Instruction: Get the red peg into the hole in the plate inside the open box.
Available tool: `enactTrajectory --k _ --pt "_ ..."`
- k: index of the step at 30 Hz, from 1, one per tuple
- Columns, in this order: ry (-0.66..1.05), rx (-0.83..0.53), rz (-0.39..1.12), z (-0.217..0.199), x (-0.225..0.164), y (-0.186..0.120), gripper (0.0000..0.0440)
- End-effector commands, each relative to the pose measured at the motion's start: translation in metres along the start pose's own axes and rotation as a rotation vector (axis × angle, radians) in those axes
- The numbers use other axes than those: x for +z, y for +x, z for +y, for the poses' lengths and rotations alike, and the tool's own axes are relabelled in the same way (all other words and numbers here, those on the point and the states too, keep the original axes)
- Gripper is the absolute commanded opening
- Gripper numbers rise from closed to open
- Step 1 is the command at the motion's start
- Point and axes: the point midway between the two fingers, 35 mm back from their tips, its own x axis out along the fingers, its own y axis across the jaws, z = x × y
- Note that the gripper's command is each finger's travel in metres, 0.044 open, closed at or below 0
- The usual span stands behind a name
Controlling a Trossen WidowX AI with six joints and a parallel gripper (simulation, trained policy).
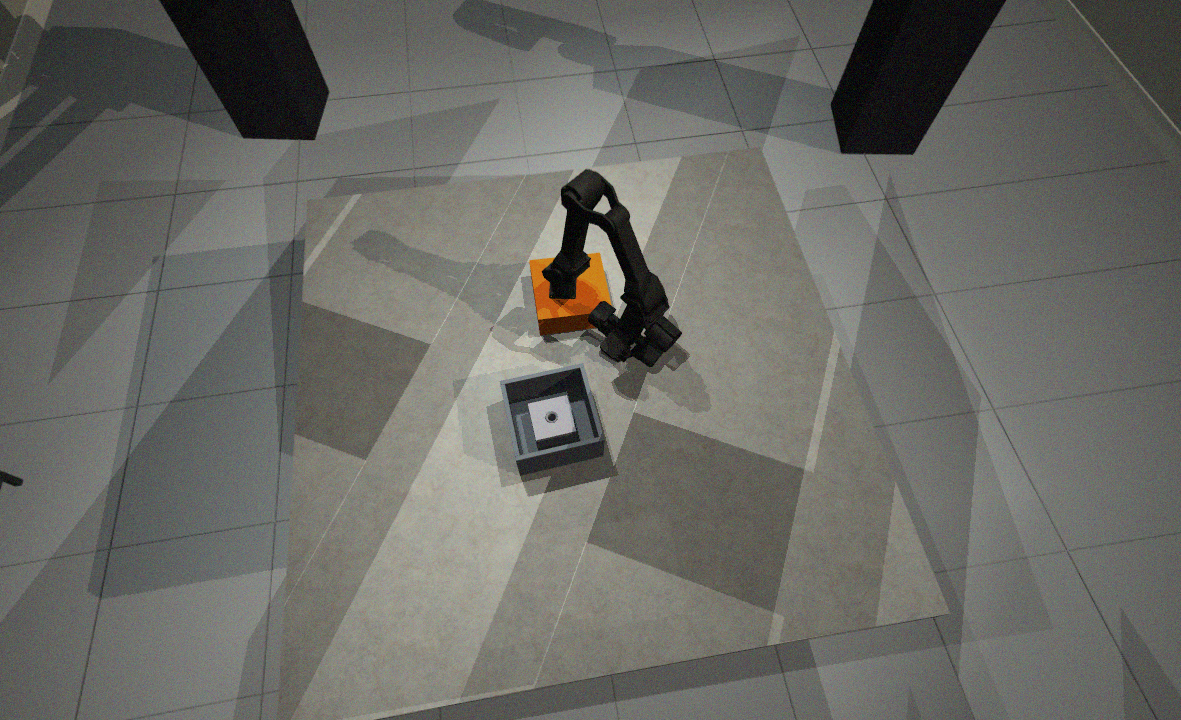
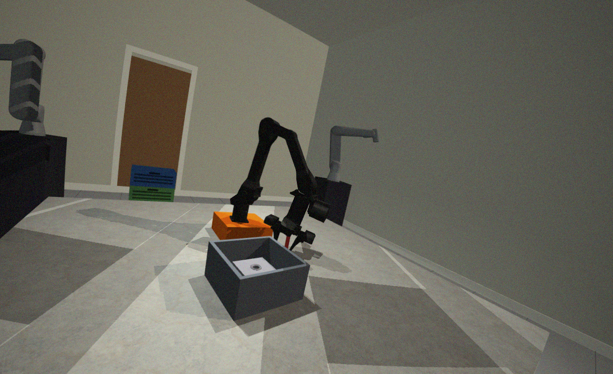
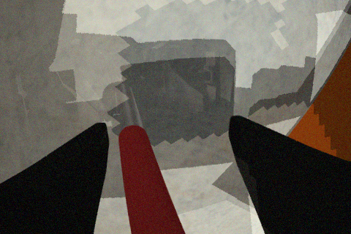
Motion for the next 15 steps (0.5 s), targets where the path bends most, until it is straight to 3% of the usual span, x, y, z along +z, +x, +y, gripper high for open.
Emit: enactTrajectory --k 1,8,15 --pt "-0.005 -0.035 0.015 -0.004 -0.001 0.01 0.0162" --pt "-0.001 -0.095 0.024 -0.007 -0.002 0.014 0.0" --pt "-0.009 -0.087 -0.024 0.002 0.009 -0.004 0.0"
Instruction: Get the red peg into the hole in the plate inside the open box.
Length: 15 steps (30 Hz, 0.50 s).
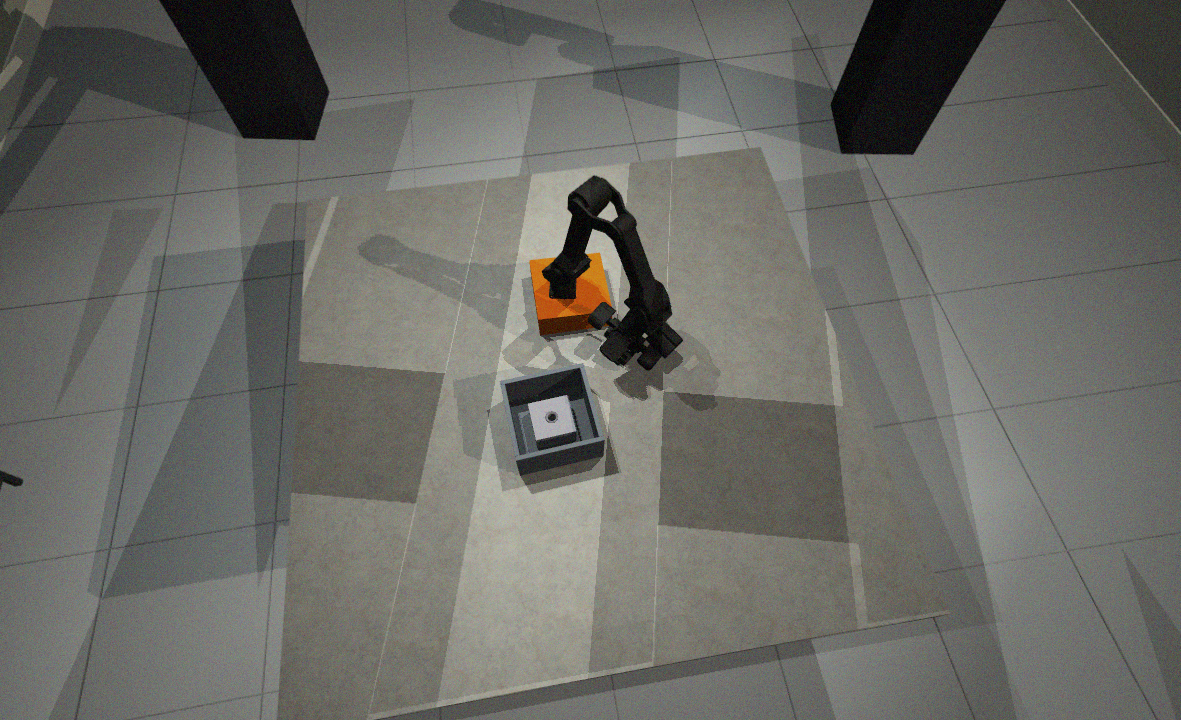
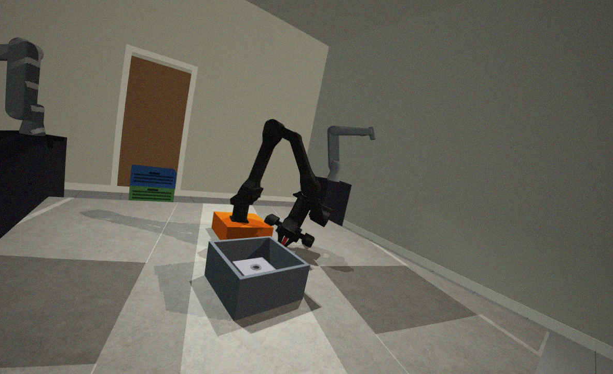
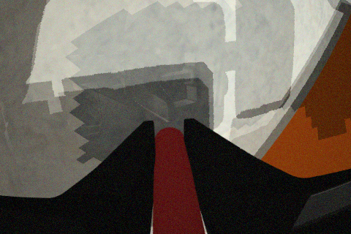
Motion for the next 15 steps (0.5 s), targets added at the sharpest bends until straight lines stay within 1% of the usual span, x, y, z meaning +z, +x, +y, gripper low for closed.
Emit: enactTrajectory --k 1,15 --pt "-0.008 0.001 -0.027 0.005 0.006 -0.012 0.0" --pt "0.028 0.04 -0.103 0.008 0.034 -0.075 0.0"
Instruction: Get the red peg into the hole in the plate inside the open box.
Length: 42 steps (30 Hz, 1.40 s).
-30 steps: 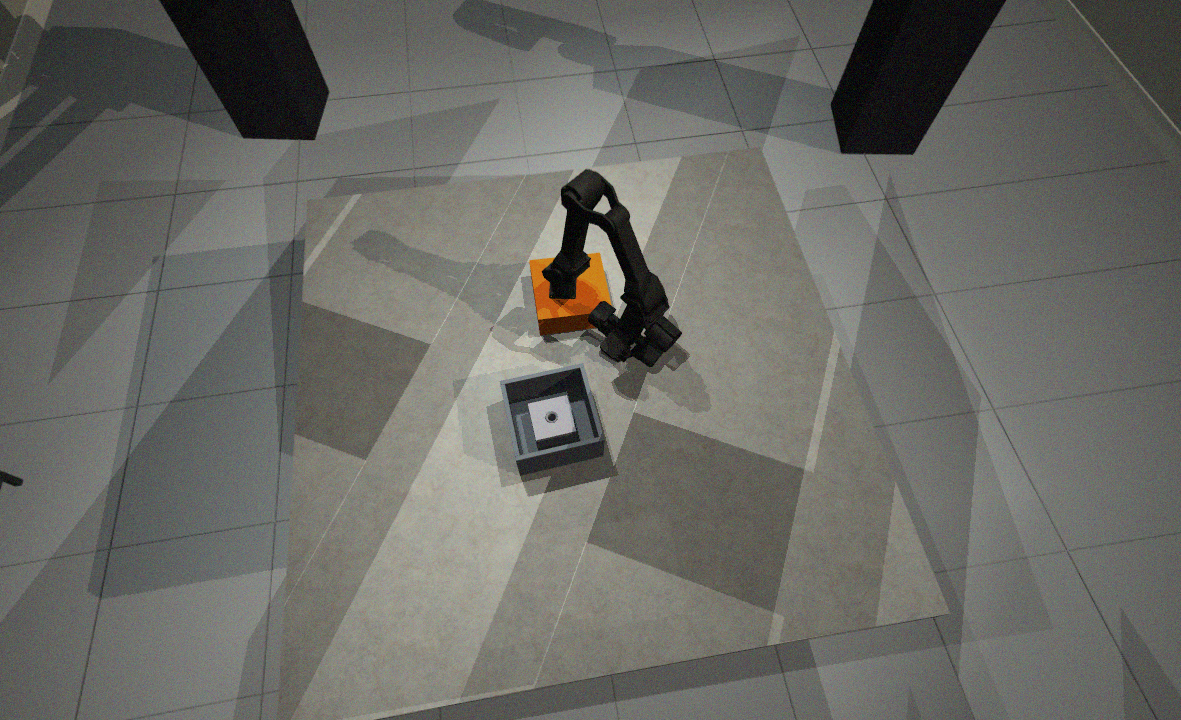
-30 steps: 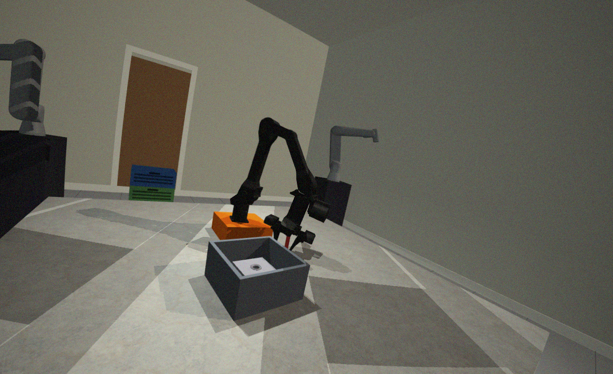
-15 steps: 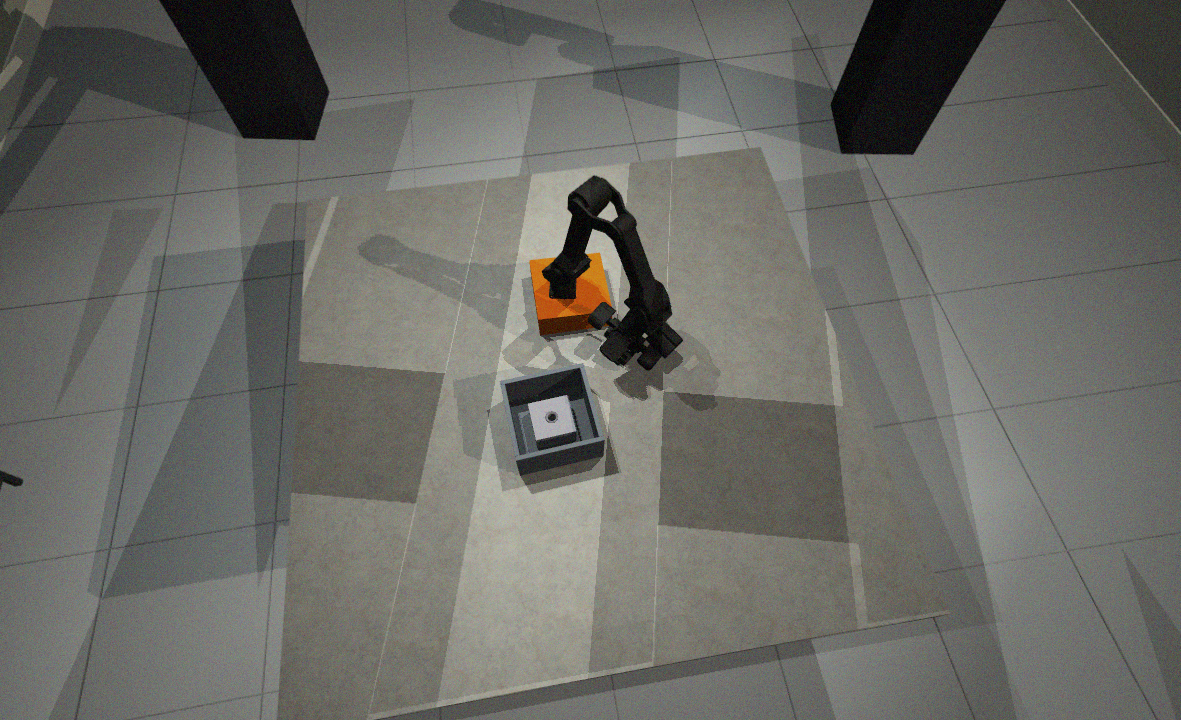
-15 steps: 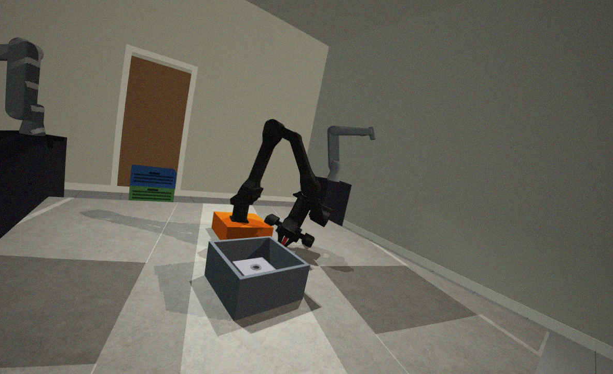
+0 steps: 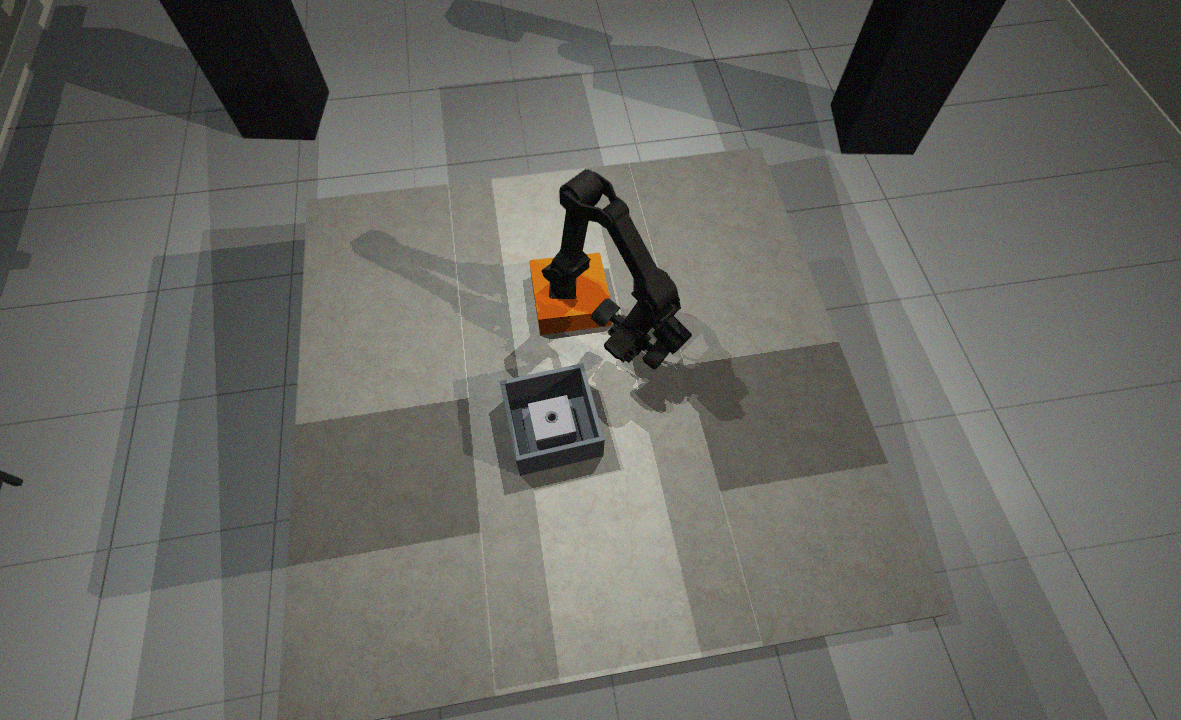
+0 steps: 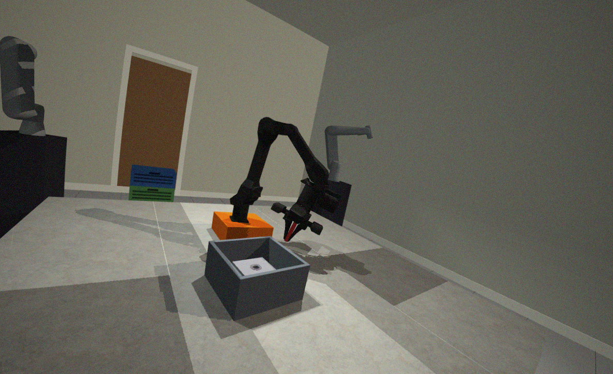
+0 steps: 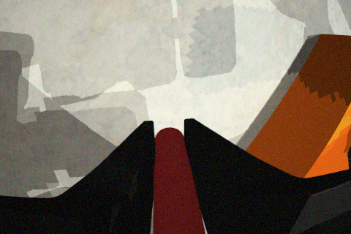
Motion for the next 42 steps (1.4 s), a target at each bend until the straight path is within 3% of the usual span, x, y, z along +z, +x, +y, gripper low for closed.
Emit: enactTrajectory --k 1,8,20,42 --pt "0.025 0.027 -0.027 0.002 0.013 -0.022 0.0" --pt "0.106 0.043 -0.062 0.002 0.038 -0.045 0.0" --pt "0.27 0.056 -0.107 -0.002 0.094 -0.057 0.0" --pt "0.388 0.07 -0.109 -0.025 0.201 -0.025 0.0"
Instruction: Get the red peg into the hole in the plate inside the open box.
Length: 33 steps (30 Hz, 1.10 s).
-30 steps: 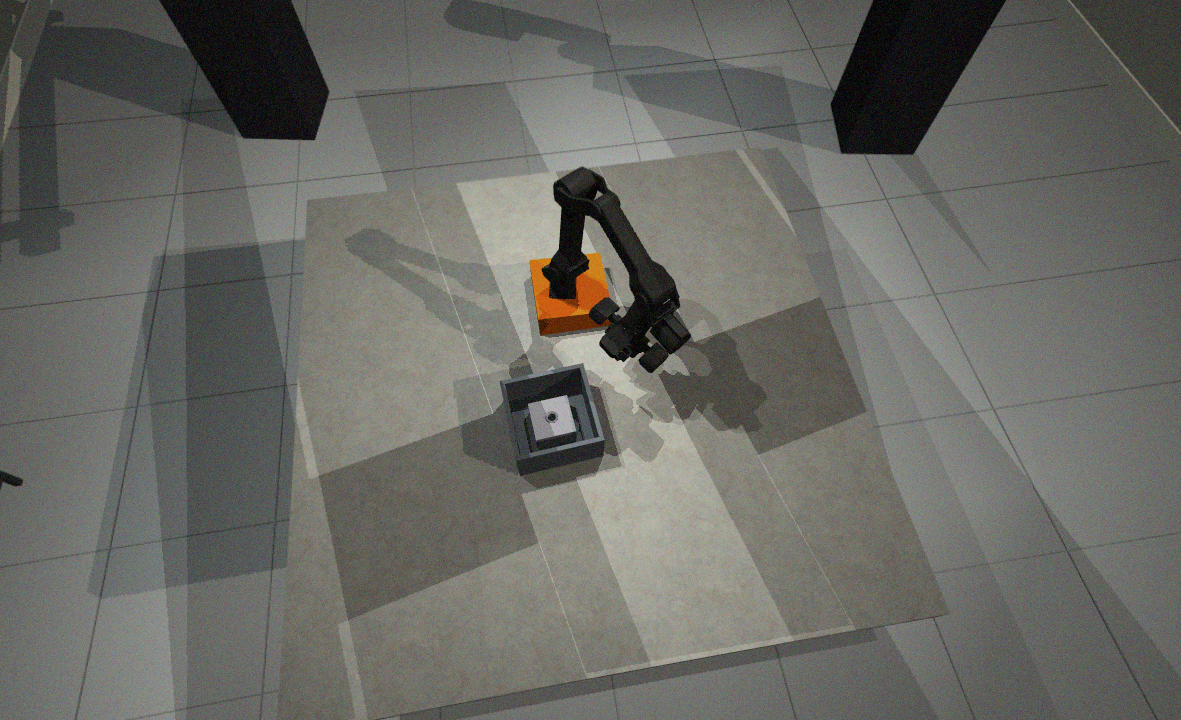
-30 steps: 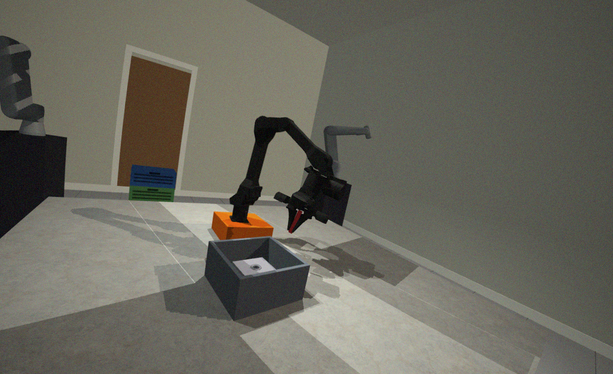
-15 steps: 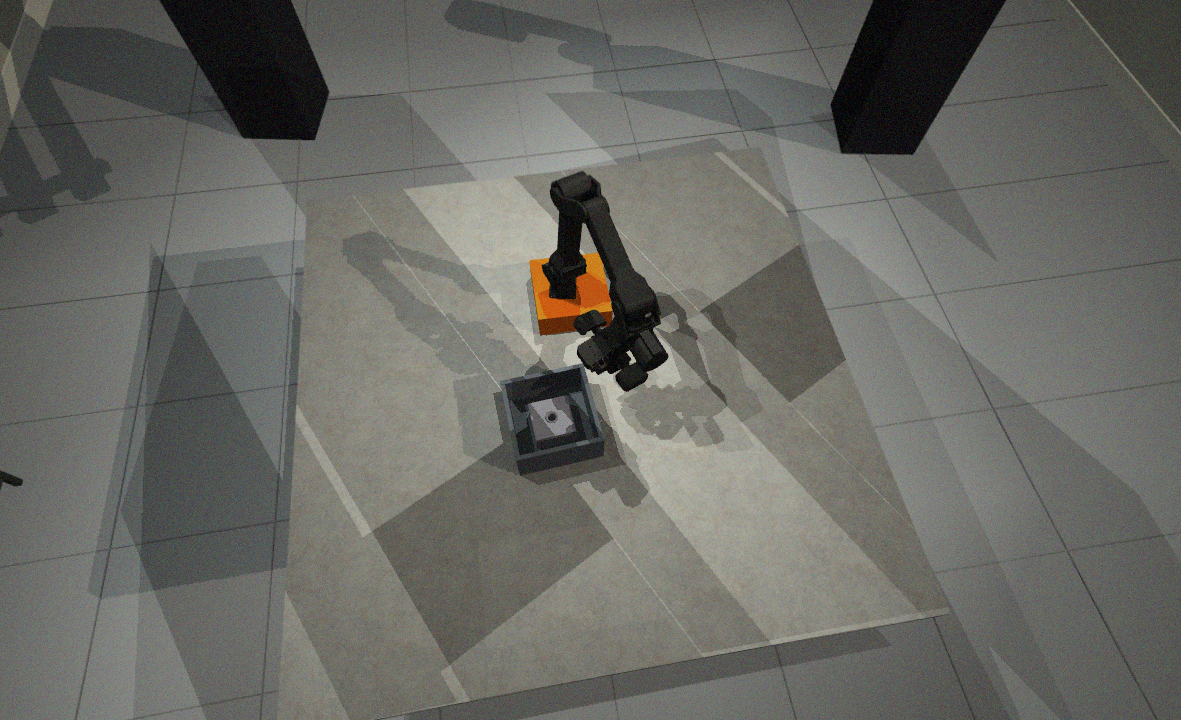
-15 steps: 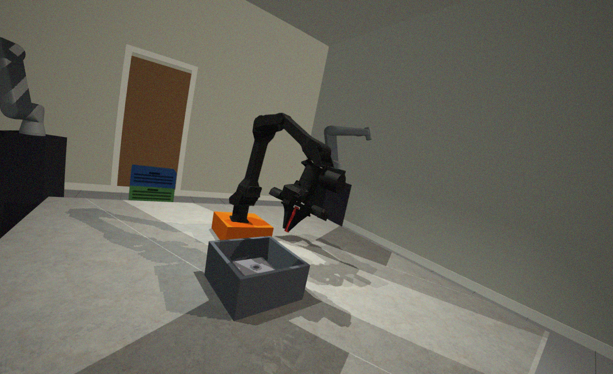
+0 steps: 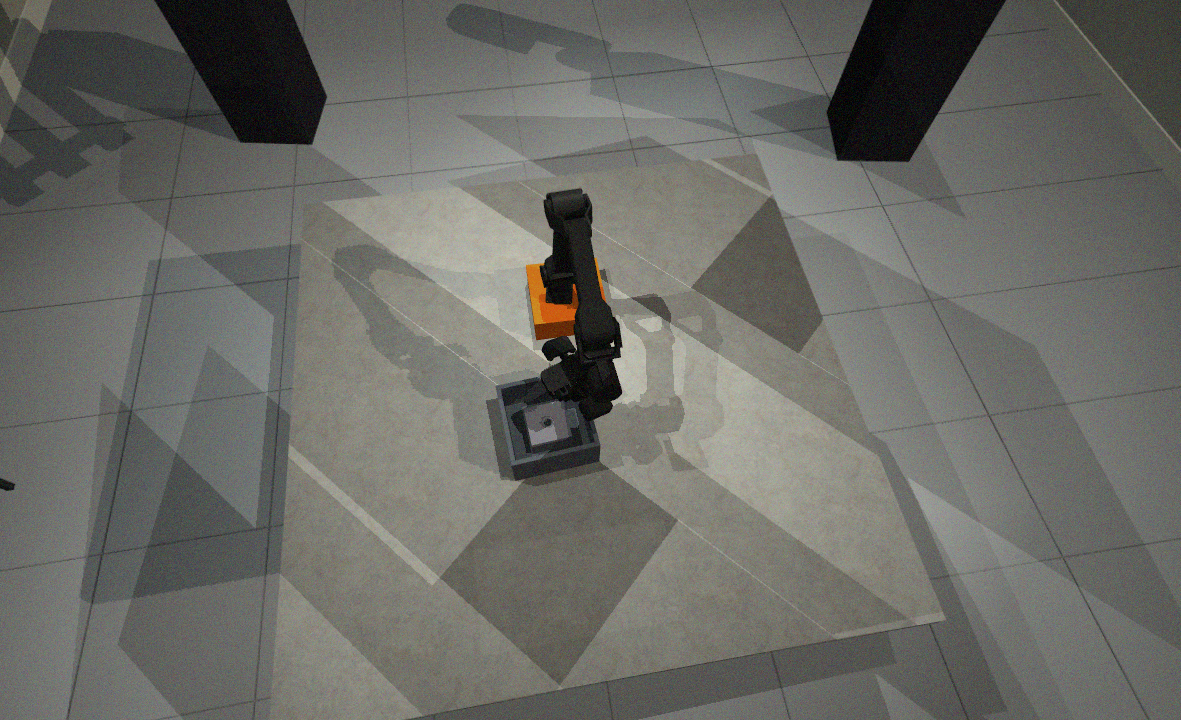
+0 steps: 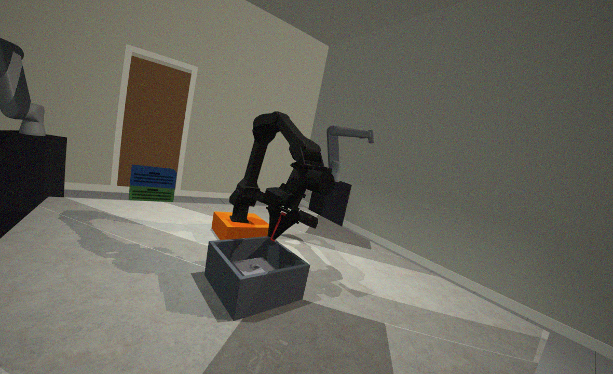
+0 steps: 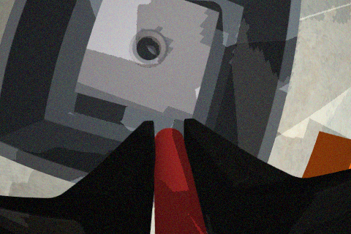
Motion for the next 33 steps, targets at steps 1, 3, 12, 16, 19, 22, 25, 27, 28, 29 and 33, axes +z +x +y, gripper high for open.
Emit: enactTrajectory --k 1,3,12,16,19,22,25,27,28,29,33 --pt "-0.005 0.006 0.014 0.003 0.017 0.013 0.0" --pt "-0.013 0.01 0.023 0.004 0.024 0.02 0.0" --pt "-0.076 0.036 0.073 0.007 0.043 0.048 0.0" --pt "-0.115 0.044 0.103 0.007 0.042 0.062 0.0001" --pt "-0.145 0.042 0.133 0.005 0.039 0.072 0.0037" --pt "-0.169 0.039 0.162 0.004 0.035 0.081 0.0108" --pt "-0.176 0.041 0.183 0.005 0.035 0.088 0.0171" --pt "-0.198 0.047 0.178 0.006 0.041 0.089 0.0173" --pt "-0.207 0.052 0.176 0.007 0.044 0.088 0.0174" --pt "-0.215 0.056 0.175 0.008 0.046 0.087 0.0175" --pt "-0.214 0.072 0.191 0.016 0.054 0.083 0.0265"
